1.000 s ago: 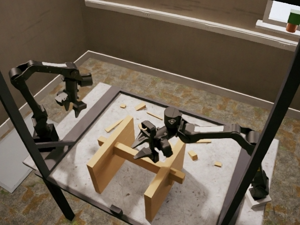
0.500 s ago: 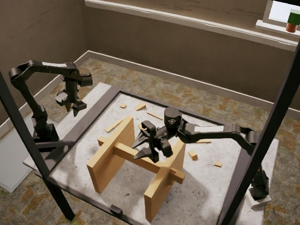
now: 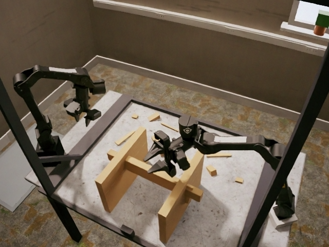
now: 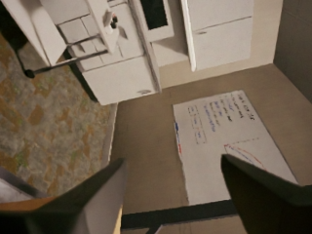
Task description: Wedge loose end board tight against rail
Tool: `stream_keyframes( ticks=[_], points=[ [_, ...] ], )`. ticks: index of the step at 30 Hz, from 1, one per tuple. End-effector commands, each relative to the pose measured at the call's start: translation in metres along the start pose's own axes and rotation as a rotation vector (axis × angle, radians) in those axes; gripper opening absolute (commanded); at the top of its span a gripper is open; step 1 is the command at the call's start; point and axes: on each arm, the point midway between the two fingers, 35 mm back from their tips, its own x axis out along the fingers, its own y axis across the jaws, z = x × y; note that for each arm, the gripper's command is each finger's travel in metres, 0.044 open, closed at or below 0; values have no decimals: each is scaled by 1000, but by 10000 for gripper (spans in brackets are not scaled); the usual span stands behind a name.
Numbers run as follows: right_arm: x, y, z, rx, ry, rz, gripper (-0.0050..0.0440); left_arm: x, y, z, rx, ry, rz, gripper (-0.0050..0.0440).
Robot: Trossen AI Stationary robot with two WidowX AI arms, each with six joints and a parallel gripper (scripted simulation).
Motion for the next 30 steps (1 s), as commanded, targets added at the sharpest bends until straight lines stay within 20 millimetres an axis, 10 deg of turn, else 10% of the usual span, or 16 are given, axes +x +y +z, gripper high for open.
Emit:
stream_keyframes(
  ticks=[1,30],
  points=[
    [-10,-26,7,-24,13,-11,276,-8,10,-4,-108,28,-21,276],
    [-26,-6,-9,168,88,134,276,-32,66,-10,-722,159,-32,276]
  ],
)
